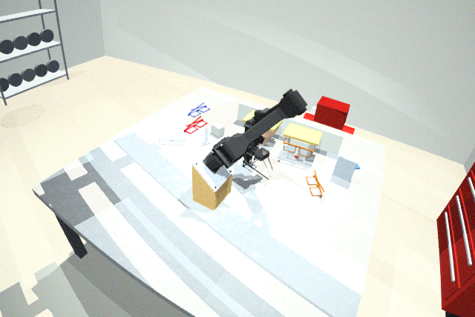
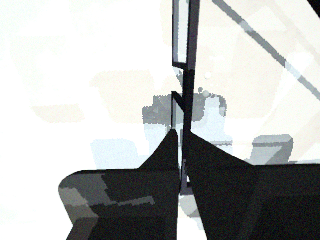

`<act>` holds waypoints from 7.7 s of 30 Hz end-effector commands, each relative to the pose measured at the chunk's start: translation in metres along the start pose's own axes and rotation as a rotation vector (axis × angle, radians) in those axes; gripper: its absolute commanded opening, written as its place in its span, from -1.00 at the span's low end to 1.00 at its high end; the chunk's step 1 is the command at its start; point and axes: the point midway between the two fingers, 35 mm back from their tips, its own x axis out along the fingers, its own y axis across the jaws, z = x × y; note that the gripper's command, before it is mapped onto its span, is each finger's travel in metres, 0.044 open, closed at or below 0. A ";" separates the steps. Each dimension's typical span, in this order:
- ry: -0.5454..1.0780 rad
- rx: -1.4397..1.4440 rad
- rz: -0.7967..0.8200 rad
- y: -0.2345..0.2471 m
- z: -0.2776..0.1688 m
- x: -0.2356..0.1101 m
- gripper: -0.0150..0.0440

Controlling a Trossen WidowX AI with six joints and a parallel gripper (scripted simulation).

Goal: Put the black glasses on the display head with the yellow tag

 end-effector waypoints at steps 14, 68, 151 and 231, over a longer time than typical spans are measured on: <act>0.000 0.000 0.008 0.005 0.004 -0.040 -0.49; -0.011 -0.898 0.033 0.206 -0.070 -0.114 -0.49; -0.008 -1.048 0.016 0.214 -0.130 -0.047 -0.49; 0.011 -1.172 0.147 0.192 -0.094 -0.132 -0.49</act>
